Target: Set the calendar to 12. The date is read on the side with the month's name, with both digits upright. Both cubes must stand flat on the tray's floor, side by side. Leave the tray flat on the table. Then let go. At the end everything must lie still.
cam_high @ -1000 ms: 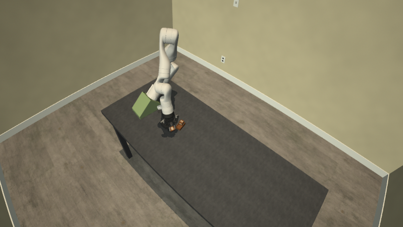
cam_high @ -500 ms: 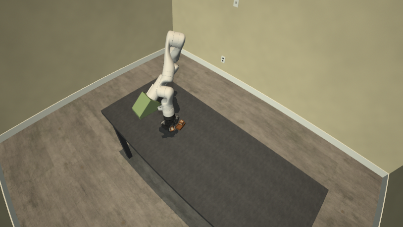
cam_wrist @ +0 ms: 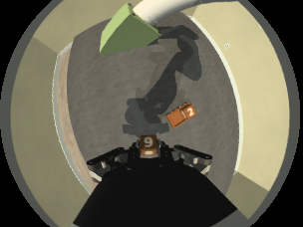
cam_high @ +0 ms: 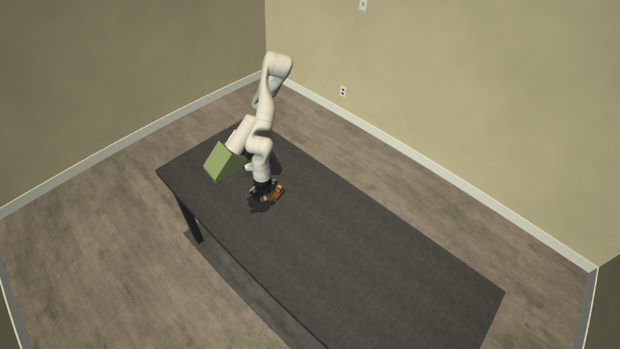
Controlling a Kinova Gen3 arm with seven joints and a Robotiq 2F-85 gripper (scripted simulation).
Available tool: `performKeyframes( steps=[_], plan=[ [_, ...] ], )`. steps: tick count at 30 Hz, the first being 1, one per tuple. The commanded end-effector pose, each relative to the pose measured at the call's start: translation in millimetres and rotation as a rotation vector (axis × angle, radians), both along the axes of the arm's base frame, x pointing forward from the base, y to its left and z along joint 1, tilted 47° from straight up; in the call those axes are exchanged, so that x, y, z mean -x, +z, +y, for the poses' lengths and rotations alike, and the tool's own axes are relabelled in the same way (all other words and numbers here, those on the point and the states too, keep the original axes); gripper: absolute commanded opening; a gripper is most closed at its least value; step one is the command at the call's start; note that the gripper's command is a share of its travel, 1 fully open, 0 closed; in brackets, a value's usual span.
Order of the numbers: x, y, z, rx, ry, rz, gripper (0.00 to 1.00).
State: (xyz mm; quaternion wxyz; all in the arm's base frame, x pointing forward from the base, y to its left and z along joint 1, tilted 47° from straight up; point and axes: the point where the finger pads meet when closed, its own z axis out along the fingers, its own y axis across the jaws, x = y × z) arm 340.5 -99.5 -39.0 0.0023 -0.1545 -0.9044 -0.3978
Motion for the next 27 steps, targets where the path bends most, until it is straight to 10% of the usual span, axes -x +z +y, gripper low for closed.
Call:
performKeyframes(
  steps=[1,27],
  plan=[
    [-0.9,0.1,-0.1,0.002,0.003,-0.001,0.26],
    [-4.8,-0.8,0.5,-0.066,0.16,0.134,0.26]
  ],
)
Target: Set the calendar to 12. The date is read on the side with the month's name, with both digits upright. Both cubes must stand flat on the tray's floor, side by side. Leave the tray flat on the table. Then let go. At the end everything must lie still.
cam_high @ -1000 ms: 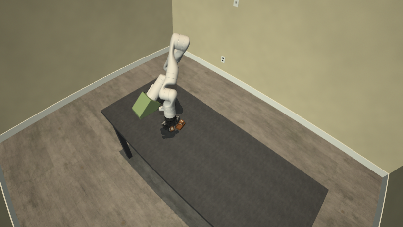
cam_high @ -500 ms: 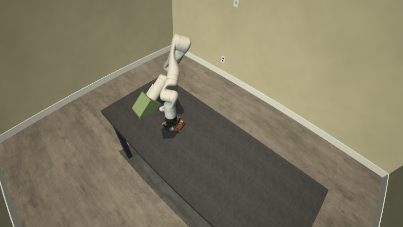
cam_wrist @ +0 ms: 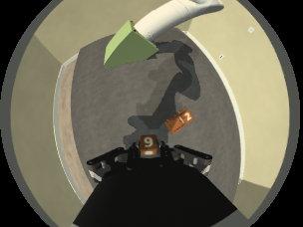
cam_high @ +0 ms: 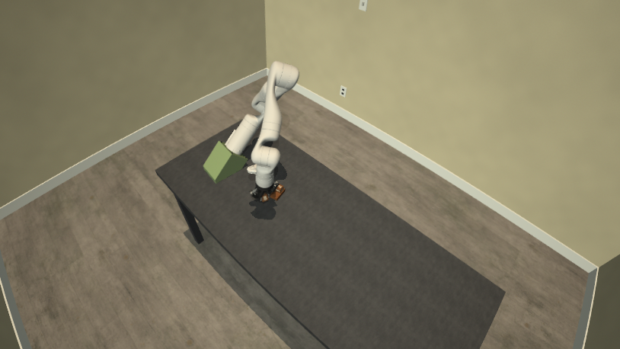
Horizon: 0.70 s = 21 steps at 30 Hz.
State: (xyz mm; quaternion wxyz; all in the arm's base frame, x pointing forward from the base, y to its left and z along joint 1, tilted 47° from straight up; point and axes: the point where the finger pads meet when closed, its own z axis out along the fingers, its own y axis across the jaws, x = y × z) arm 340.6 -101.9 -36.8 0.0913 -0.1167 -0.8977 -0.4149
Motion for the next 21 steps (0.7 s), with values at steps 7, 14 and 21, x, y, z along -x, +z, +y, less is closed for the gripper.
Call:
performKeyframes(
  steps=[7,14,21],
  plan=[
    [-4.1,-2.8,1.9,-0.007,0.049,0.034,0.26],
    [-3.9,-2.8,1.7,-0.008,0.055,0.039,0.26],
    [-4.6,-3.0,2.1,-0.015,0.067,0.048,0.26]
  ],
)
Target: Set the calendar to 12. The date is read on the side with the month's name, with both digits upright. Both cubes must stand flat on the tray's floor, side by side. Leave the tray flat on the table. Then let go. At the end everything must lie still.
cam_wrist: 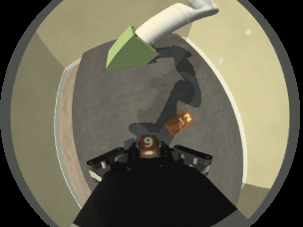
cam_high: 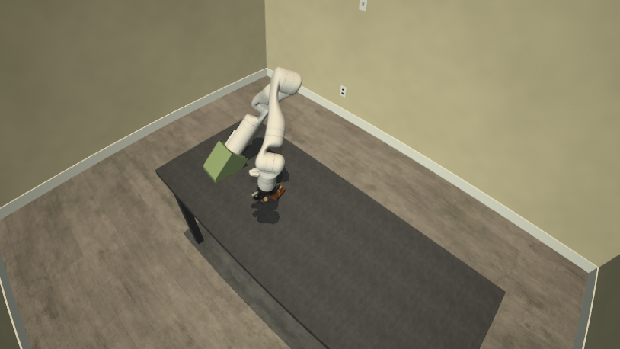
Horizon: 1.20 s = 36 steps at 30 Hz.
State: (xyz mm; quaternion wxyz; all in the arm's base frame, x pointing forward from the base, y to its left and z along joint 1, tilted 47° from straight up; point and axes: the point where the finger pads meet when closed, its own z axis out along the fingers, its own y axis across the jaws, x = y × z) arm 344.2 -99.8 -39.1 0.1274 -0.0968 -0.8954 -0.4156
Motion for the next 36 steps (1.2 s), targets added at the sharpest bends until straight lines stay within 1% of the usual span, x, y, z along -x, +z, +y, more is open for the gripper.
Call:
performKeyframes(
  steps=[1,15,24,36],
  plan=[
    [-1.2,-0.8,0.2,-0.003,0.007,0.004,0.26],
    [-3.5,-1.9,0.6,-0.056,0.137,0.117,0.26],
    [-3.3,-1.7,-0.2,-0.065,0.175,0.154,0.26],
    [-3.6,-1.9,-0.1,-0.07,0.185,0.163,0.26]
  ],
)
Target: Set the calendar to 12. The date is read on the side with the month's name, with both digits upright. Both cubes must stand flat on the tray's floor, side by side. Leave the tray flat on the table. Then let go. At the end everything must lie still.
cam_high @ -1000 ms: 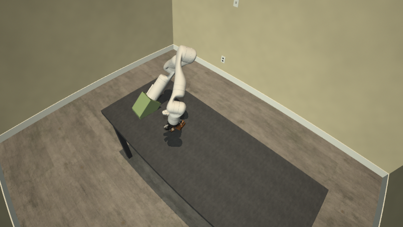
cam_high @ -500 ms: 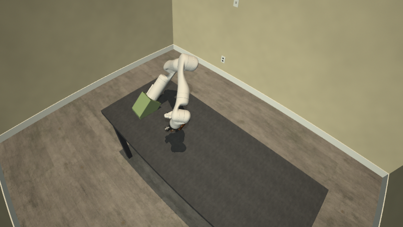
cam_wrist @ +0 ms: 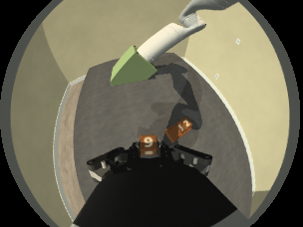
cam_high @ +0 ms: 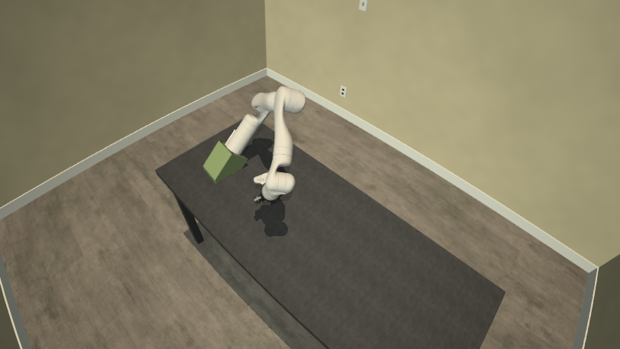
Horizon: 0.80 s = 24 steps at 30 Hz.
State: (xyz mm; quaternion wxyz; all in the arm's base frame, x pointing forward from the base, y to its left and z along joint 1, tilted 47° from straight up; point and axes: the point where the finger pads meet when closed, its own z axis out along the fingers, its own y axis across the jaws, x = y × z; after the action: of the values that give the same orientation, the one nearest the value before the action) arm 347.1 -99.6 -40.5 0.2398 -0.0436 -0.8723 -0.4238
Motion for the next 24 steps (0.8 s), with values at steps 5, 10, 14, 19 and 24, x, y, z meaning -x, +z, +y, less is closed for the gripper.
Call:
performKeyframes(
  steps=[5,10,14,19,24],
  plan=[
    [-1.6,-1.0,0.2,-0.015,0.031,0.025,0.26],
    [-2.6,-1.7,0.6,-0.036,0.078,0.065,0.26],
    [-2.9,-2.0,0.6,-0.047,0.109,0.093,0.26],
    [-3.1,-2.1,0.5,-0.059,0.146,0.127,0.26],
    [-3.1,-2.0,0.3,-0.068,0.175,0.155,0.26]
  ],
)
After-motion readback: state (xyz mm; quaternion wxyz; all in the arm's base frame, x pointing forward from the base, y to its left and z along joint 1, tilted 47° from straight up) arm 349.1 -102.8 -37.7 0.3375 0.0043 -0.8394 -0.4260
